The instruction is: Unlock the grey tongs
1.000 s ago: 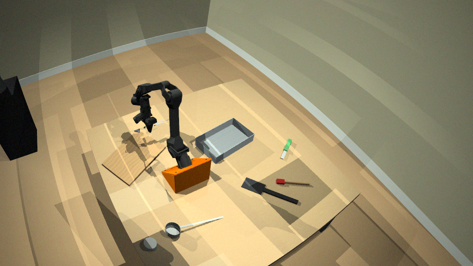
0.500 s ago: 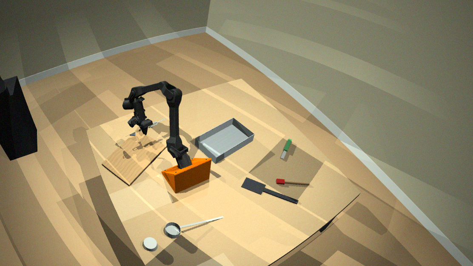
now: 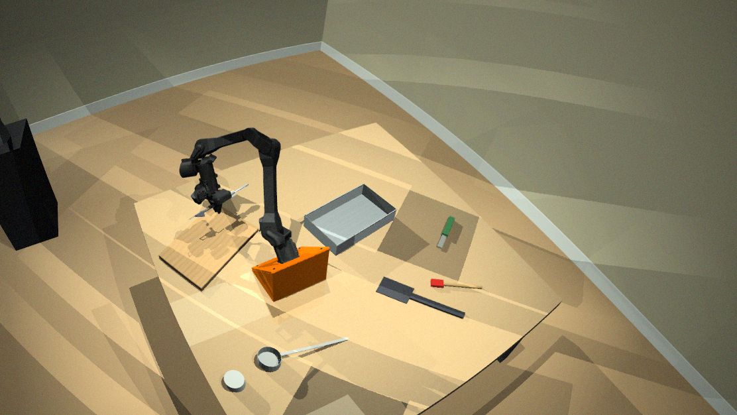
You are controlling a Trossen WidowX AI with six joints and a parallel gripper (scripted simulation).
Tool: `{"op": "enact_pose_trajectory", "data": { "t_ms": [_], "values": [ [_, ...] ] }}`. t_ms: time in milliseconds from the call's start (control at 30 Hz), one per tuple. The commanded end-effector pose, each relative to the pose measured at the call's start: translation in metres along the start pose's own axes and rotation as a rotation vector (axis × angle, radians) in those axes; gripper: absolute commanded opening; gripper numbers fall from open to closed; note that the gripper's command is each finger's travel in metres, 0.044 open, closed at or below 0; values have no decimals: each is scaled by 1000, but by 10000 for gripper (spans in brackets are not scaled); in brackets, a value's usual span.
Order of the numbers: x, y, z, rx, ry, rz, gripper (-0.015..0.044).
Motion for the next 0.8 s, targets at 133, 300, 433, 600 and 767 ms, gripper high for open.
{"op": "enact_pose_trajectory", "data": {
  "t_ms": [133,300,433,600,767],
  "values": [
    [3,7,21,24,62,-46,-150],
    [6,11,35,33,103,-80,-150],
    [9,16,46,38,136,-111,-150],
    [14,22,60,42,176,-152,-150],
    [20,28,74,41,215,-198,-150]
  ]
}}
Point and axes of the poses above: the point midway between the two fingers, 35 mm back from their tips, its own y axis back along the fingers, its own x axis across the jaws, z = x × y, the point moved 2 cm from there along y, back along the fingers, and after that the axes turned 4 degrees about y, right-handed, at the moved point
